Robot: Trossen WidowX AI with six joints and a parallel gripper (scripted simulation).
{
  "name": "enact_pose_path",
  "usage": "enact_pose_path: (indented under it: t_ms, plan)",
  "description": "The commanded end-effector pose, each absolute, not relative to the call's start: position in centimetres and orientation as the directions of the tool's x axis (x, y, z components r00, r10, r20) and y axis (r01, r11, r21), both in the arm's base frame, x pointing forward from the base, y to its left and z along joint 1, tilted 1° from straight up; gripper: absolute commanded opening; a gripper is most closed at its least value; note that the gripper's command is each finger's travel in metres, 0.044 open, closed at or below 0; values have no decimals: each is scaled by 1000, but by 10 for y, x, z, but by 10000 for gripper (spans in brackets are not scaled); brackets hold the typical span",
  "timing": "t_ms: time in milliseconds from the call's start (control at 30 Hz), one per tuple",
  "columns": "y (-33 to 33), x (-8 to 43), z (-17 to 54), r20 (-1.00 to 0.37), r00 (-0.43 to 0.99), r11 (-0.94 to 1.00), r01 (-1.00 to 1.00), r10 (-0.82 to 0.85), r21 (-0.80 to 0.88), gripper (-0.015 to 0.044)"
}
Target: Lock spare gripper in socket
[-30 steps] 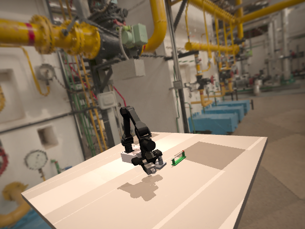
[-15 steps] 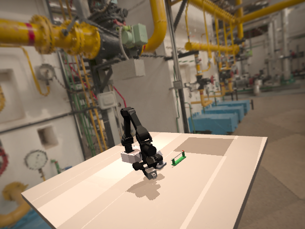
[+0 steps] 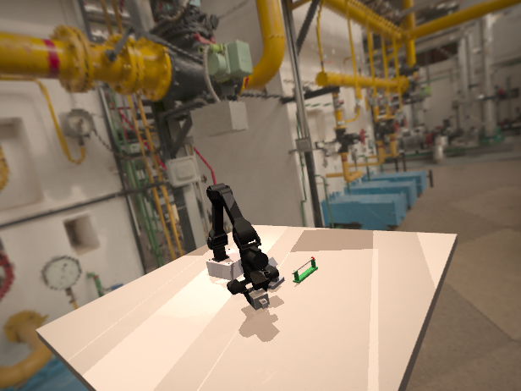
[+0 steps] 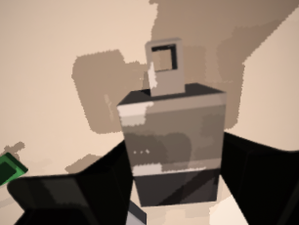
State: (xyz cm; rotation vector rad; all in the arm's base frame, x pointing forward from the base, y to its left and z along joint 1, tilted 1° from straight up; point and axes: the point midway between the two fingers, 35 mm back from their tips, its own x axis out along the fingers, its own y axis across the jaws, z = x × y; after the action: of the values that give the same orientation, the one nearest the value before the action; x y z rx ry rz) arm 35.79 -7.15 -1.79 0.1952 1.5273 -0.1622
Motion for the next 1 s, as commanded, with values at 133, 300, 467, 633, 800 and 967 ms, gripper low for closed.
enact_pose_path:
  t_ms: [133,300,467,633,800,967]
  plan:
    - [-72,358,-17,-999,40,974,226,16,25,289]
    - [-72,358,-17,-999,40,974,226,16,25,420]
    - [-72,358,-10,-999,40,974,226,17,26,440]
    - [-72,356,2,-999,32,974,227,18,25,440]
    - [-72,356,15,-999,31,973,228,18,25,440]
    - [-72,355,27,-999,29,973,229,19,25,440]
